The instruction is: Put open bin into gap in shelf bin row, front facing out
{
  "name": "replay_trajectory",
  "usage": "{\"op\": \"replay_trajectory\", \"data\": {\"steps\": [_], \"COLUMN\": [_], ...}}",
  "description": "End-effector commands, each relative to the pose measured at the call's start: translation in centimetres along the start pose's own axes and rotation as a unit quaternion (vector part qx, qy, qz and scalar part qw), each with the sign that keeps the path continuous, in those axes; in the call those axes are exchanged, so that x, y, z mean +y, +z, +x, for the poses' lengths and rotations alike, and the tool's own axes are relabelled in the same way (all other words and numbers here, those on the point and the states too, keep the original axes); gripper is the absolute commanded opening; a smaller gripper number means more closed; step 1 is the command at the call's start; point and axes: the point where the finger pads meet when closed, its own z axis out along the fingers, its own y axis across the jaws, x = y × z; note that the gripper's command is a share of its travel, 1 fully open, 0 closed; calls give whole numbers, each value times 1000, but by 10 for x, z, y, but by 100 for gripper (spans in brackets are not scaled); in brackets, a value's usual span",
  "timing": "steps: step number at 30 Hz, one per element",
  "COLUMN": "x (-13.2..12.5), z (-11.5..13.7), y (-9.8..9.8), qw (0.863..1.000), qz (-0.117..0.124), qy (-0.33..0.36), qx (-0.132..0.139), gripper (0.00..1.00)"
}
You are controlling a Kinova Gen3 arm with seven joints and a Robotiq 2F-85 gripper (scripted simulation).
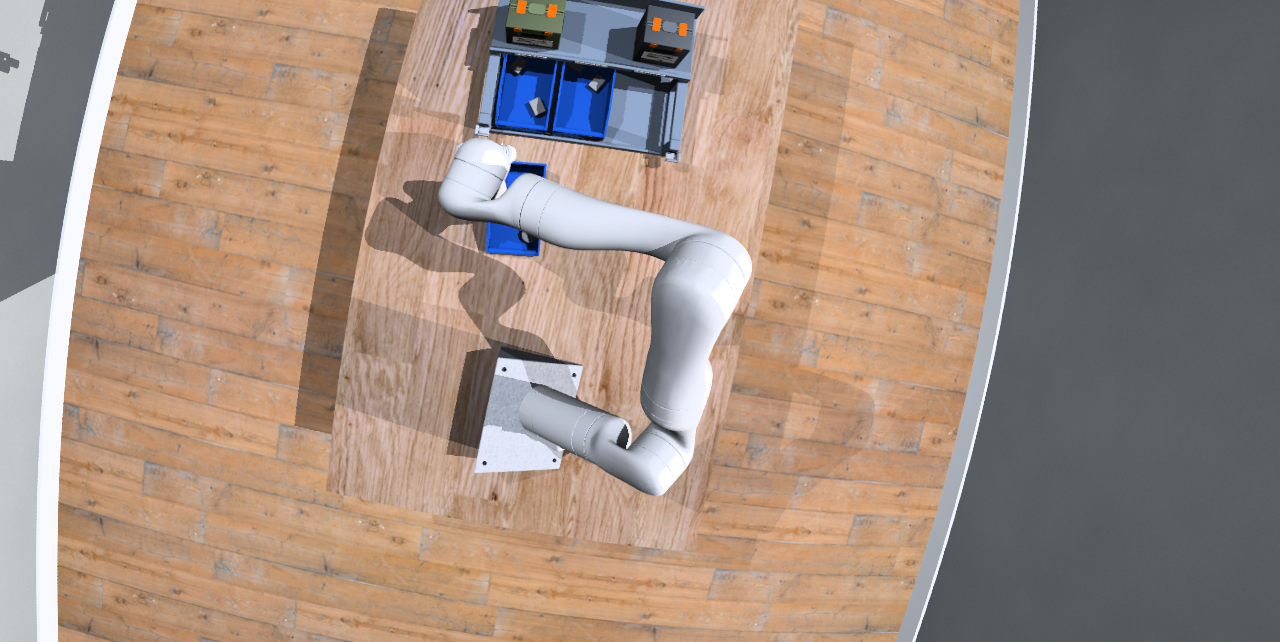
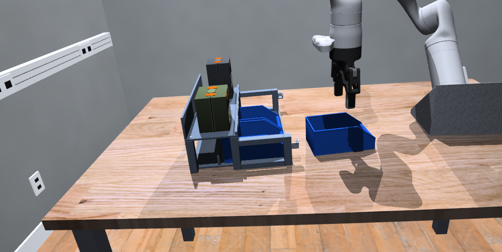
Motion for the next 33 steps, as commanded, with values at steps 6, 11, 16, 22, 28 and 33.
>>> {"op": "replay_trajectory", "data": {"steps": [6, 11, 16, 22, 28, 33], "x": [0, 0, 0, 0, 0, 0], "z": [0, 0, 0, 0, 0, 0], "y": [-2, -10, -10, -10, -15, -15], "qw": [1000, 1000, 1000, 1000, 1000, 1000], "qz": [1, 1, 1, 1, 1, 1], "qy": [0, 0, 0, 0, 0, 0], "qx": [1, 1, 1, 1, 1, 1], "gripper": [100, 100, 100, 100, 100, 100]}}
